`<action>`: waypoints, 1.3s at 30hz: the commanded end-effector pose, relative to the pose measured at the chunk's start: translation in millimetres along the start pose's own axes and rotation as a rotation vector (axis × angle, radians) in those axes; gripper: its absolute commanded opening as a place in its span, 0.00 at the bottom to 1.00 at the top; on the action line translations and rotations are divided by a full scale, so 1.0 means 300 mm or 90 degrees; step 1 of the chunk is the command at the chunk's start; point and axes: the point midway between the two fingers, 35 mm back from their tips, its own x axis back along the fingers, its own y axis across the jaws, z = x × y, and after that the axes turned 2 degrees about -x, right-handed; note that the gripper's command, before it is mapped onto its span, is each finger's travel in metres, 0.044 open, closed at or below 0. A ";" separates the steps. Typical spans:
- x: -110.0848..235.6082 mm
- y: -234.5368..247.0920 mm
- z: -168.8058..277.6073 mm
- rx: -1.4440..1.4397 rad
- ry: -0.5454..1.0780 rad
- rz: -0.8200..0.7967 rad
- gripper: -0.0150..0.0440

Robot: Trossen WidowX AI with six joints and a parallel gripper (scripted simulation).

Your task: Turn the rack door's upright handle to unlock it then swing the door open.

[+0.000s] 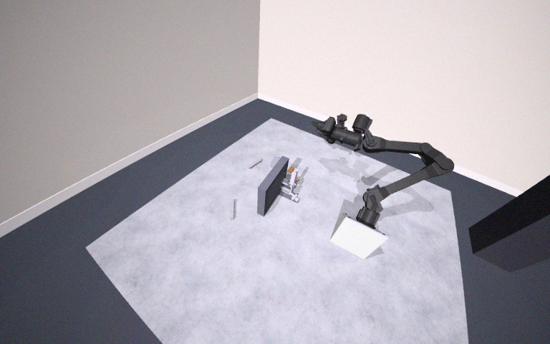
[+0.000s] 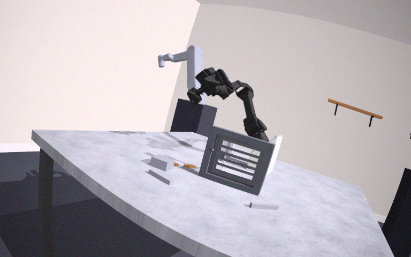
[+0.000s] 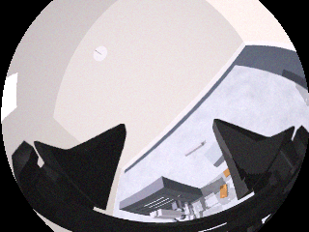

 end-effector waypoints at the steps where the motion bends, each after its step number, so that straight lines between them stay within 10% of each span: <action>1: -0.002 0.000 0.002 -0.001 0.003 0.000 0.89; 4: -0.027 0.006 0.033 -0.011 0.044 0.006 0.76; 39: -0.132 0.126 0.486 0.059 0.617 0.167 0.76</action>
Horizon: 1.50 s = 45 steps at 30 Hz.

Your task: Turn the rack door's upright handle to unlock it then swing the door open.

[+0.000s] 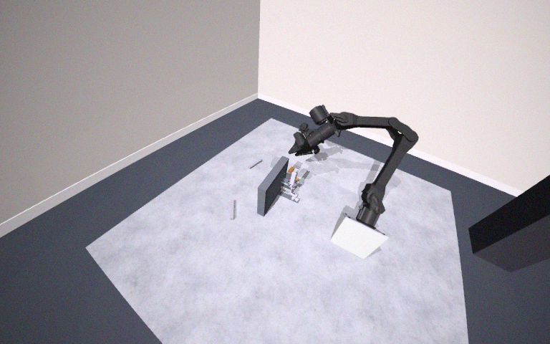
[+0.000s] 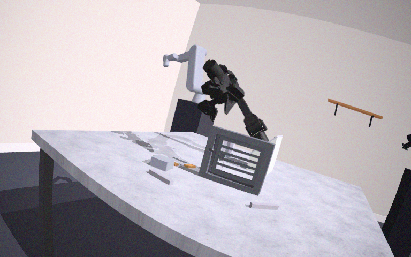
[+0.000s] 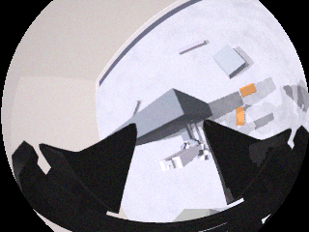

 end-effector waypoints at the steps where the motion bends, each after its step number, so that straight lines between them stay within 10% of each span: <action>1: -0.024 0.019 0.037 0.025 0.062 0.040 0.76; 45: -0.073 0.087 0.197 0.315 0.340 0.349 0.76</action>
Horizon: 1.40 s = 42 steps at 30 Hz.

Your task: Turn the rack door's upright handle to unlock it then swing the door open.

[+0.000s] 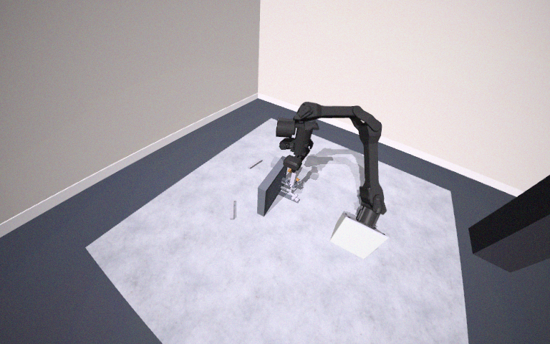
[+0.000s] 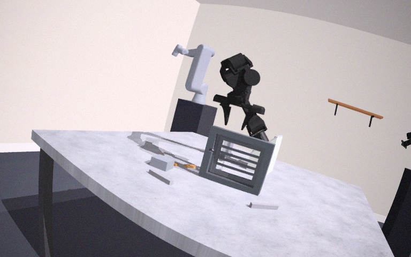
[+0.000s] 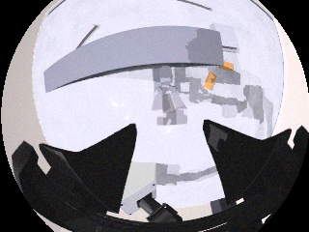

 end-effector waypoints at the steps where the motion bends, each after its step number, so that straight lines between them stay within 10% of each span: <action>1: -0.025 0.000 -0.001 0.004 0.001 0.003 0.76; 38: -0.217 -0.004 0.003 0.003 0.001 0.005 0.76; 42: -0.217 -0.004 0.003 0.003 0.001 0.005 0.58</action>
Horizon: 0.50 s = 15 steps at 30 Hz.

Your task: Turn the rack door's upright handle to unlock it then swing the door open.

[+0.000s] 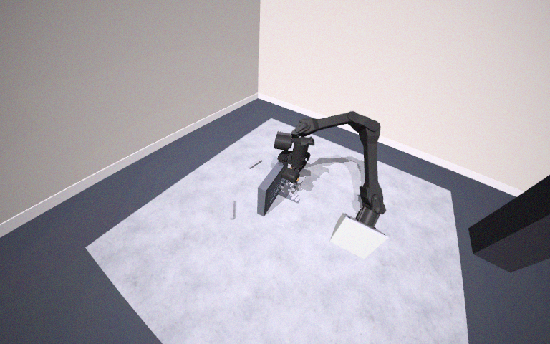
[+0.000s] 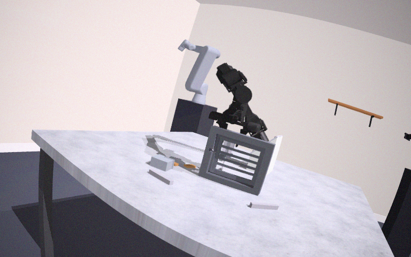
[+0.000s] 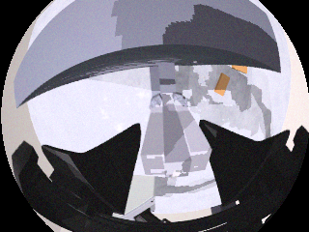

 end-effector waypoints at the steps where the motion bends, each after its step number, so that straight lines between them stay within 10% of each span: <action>1: -0.005 -0.001 0.000 0.002 -0.001 0.002 0.54; 15: -0.005 -0.001 0.000 0.002 -0.001 0.002 0.30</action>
